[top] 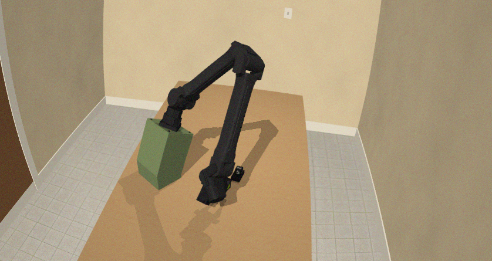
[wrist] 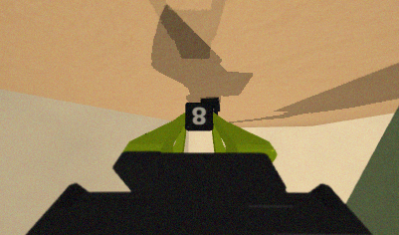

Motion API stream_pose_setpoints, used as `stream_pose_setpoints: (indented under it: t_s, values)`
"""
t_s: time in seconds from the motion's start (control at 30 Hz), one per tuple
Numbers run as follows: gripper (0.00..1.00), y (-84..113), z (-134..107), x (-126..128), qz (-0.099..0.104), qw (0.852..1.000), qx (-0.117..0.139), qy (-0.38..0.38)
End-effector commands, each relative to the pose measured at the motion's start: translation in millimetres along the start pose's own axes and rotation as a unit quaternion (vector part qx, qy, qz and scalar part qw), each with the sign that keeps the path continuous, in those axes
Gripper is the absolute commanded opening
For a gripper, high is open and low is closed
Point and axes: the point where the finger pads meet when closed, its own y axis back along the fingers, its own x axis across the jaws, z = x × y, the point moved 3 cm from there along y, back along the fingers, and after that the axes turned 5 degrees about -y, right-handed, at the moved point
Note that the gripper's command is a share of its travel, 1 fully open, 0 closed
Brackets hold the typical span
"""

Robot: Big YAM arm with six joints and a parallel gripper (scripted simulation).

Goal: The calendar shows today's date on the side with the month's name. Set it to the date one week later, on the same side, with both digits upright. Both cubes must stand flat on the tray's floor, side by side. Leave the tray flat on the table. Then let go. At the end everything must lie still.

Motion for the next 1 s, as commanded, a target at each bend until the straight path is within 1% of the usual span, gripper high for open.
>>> stream_pose_setpoints:
  t_s: [0.0, 0.4, 0.97]
  values:
    - [0.25, -6.8, 5, 5, -0.003, 1.0, -0.001, 0.0]
    - [0.25, -22.2, 19, 5, -0.003, 1.0, 0.0, -0.001]
    - [0.25, -33.7, 31, 5, -0.004, 1.0, 0.0, -0.002]
